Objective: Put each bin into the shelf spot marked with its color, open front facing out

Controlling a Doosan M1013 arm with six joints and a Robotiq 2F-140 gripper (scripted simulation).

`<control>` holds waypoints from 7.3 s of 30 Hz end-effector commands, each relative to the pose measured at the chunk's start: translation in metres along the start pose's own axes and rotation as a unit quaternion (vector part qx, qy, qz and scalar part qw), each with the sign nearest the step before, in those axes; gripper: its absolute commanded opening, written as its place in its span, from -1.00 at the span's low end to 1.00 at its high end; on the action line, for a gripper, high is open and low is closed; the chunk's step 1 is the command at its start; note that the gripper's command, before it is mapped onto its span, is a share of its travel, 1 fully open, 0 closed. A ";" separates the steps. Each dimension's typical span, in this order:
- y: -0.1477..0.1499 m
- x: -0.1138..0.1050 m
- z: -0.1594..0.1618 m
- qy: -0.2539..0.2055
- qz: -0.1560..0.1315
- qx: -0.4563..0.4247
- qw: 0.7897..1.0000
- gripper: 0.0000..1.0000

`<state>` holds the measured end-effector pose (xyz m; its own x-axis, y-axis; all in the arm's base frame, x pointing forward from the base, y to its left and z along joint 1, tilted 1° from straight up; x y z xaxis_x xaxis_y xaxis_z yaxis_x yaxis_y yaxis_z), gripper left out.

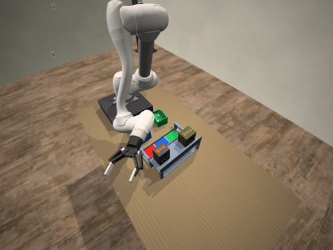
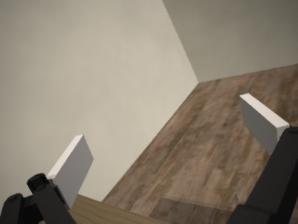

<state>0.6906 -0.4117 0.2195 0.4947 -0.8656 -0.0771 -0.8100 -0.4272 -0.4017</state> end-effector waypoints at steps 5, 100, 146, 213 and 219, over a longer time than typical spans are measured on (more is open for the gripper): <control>0.000 0.000 0.000 0.000 0.000 0.000 1.000 1.00; 0.001 -0.091 -0.073 -0.171 0.294 -0.271 0.900 1.00; -0.081 -0.233 -0.044 -0.498 0.182 -0.386 0.755 1.00; -0.173 -0.403 -0.004 -0.549 -0.402 -0.631 0.372 1.00; -0.169 -0.405 0.002 -0.530 -0.427 -0.648 0.342 1.00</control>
<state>0.6302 0.0106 0.3235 0.0045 0.0065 -1.0000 0.5802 -0.8144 -0.0027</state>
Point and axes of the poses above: the point where the finger pads meet when closed, its own x axis out along the fingers, its own y axis across the jaws, z = x × y, the point moved 6 cm from there along -x, back along the fingers, and after that the axes turned 12 degrees about x, right-handed, at the moved point
